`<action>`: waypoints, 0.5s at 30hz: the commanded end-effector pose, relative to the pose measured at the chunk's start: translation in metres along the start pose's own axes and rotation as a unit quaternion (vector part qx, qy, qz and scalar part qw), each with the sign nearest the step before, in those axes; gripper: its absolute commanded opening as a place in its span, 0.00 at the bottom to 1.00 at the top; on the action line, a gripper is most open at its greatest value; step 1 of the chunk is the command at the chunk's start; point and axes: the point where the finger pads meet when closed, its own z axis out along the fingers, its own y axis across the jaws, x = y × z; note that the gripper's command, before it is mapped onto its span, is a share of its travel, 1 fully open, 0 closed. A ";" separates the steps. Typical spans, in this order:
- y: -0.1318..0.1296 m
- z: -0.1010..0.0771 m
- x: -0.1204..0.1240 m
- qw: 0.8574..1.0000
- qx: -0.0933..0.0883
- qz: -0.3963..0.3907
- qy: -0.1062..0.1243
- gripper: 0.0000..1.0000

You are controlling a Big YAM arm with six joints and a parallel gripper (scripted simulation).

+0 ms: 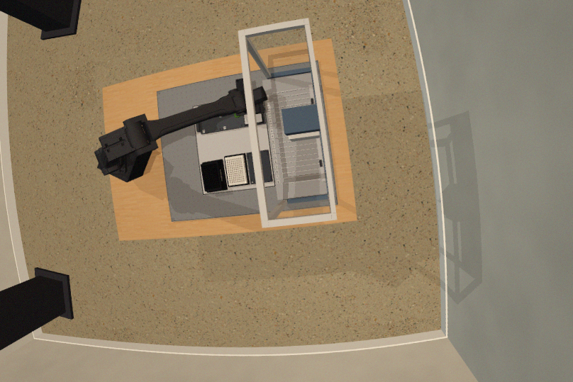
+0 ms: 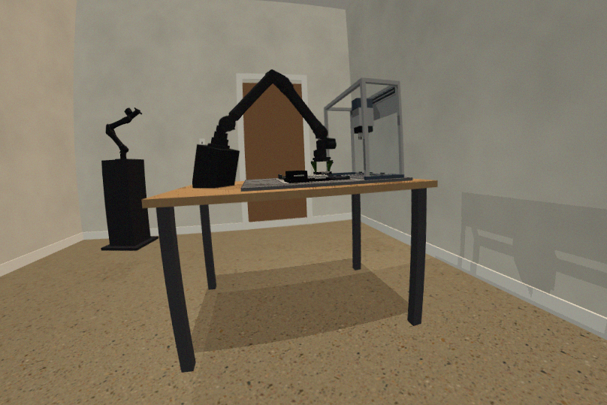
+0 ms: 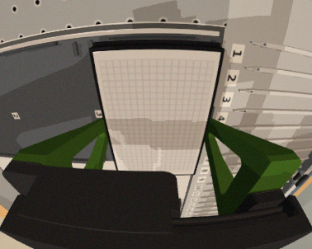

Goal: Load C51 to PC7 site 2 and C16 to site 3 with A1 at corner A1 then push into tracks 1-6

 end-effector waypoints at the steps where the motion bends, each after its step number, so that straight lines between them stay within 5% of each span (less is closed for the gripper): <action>1: 0.003 0.009 0.004 1.000 -0.004 -0.002 -0.001 0.00; 15: 0.003 0.012 0.004 1.000 -0.003 -0.002 -0.001 0.00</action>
